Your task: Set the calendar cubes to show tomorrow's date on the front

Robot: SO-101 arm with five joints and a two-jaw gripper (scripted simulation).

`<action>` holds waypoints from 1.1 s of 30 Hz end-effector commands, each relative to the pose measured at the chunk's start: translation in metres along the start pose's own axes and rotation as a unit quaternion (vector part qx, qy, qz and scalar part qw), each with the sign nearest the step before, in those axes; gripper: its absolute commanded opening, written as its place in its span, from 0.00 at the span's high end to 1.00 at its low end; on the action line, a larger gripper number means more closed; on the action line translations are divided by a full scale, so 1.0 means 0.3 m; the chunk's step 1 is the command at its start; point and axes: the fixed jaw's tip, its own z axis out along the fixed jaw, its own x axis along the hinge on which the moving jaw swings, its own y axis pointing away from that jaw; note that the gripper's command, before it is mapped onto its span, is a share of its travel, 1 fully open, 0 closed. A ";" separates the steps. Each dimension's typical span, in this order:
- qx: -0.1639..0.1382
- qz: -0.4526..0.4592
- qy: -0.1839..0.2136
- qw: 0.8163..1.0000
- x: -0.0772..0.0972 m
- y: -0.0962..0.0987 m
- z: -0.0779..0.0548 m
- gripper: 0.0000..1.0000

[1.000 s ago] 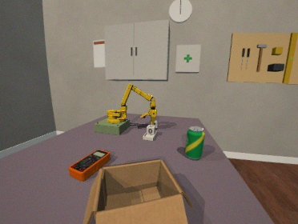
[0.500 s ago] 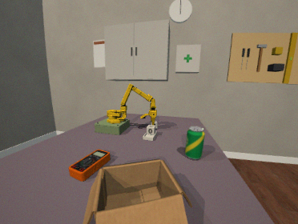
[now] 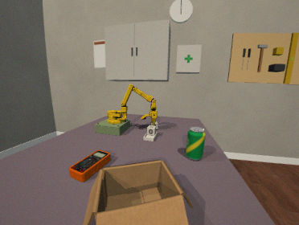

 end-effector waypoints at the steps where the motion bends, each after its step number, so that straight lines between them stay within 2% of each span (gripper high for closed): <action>1: 0.002 -0.001 -0.013 1.000 -0.018 0.002 0.018 0.76; 4: 0.002 -0.001 -0.013 1.000 -0.018 0.002 0.018 0.73; 14: 0.002 -0.001 -0.013 1.000 -0.018 0.002 0.018 0.72; 33: 0.002 -0.001 -0.013 1.000 -0.018 0.002 0.018 0.65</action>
